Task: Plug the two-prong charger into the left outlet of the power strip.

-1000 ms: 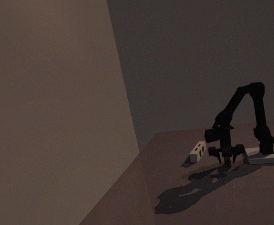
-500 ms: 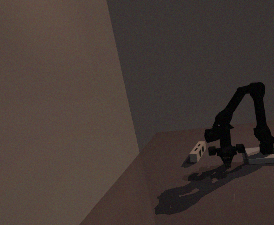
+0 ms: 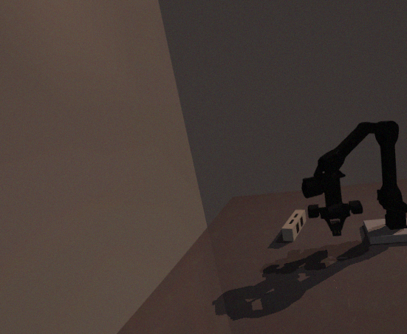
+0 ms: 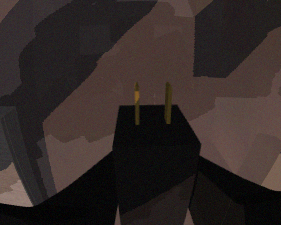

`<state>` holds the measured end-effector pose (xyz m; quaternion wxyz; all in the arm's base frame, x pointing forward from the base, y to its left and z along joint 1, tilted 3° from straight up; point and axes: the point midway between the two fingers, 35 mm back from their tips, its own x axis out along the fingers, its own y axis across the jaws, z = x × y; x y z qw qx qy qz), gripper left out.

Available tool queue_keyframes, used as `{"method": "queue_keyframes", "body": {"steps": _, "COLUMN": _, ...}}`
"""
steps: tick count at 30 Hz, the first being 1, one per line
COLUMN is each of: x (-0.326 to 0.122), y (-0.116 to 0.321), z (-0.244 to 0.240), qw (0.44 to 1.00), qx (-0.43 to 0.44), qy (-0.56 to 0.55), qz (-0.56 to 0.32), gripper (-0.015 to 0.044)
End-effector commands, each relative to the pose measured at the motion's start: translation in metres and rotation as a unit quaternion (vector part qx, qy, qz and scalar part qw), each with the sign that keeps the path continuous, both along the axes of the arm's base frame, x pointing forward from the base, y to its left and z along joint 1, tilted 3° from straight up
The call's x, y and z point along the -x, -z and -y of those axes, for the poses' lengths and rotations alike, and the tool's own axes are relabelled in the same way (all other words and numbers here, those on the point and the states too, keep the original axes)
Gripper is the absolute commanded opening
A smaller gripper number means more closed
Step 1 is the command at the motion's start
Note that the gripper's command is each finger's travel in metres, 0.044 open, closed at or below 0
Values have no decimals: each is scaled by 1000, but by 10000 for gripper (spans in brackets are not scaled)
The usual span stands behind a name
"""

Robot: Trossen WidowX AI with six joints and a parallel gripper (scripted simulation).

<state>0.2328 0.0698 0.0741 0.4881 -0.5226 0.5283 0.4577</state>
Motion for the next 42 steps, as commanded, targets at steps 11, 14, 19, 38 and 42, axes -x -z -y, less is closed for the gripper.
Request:
{"method": "queue_keyframes", "body": {"steps": 11, "x": -8, "y": 2, "z": 11, "qw": 994, "qx": -3, "qy": 112, "qz": 6, "gripper": 0}}
{"method": "queue_keyframes", "body": {"steps": 14, "x": -11, "y": 3, "z": 14, "qw": 990, "qx": -4, "qy": 141, "qz": 7, "gripper": 0}}
{"method": "queue_keyframes", "body": {"steps": 19, "x": -14, "y": 5, "z": 19, "qw": 982, "qx": -6, "qy": 191, "qz": 10, "gripper": 0}}
{"method": "queue_keyframes", "body": {"steps": 38, "x": -27, "y": 13, "z": 39, "qw": 928, "qx": -13, "qy": 372, "qz": 19, "gripper": 0}}
{"method": "queue_keyframes", "body": {"steps": 42, "x": -30, "y": 15, "z": 44, "qw": 912, "qx": -14, "qy": 409, "qz": 21, "gripper": 0}}
